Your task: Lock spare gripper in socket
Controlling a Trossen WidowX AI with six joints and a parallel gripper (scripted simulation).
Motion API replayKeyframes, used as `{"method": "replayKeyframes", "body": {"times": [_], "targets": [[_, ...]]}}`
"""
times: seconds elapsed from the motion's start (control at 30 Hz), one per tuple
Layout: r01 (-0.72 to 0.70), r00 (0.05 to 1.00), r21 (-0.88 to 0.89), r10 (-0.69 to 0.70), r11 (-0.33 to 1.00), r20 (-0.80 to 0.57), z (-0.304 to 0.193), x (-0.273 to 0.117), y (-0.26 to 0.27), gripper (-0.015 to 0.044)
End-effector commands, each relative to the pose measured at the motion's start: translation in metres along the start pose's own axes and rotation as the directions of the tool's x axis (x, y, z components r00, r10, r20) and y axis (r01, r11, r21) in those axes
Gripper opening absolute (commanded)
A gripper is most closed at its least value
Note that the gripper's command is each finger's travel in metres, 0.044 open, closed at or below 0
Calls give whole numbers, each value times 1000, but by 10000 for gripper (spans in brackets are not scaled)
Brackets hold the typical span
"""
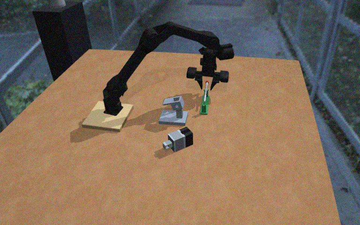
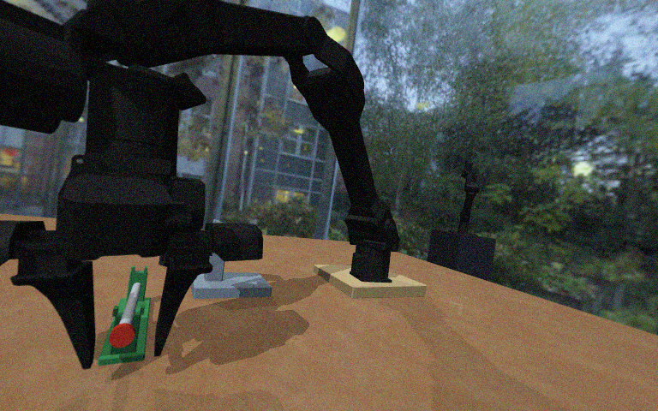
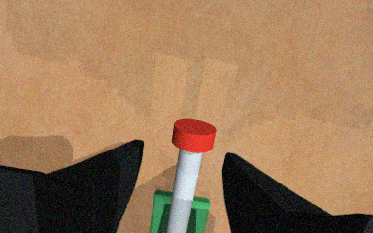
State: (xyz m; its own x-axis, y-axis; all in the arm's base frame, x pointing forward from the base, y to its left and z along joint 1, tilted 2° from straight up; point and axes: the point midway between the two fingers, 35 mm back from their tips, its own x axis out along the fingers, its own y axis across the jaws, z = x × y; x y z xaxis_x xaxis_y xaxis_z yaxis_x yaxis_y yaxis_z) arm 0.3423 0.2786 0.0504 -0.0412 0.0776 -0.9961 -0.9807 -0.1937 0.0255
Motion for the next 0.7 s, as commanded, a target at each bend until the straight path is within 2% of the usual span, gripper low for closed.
{"method": "replayKeyframes", "body": {"times": [0.0, 0.67], "targets": [[0, 1000, 0, 0, 1000, 0, 0, -3, 0, 200], [-29, 999, 2, 29, 1000, -14, 1, -51, 9, 200]]}}
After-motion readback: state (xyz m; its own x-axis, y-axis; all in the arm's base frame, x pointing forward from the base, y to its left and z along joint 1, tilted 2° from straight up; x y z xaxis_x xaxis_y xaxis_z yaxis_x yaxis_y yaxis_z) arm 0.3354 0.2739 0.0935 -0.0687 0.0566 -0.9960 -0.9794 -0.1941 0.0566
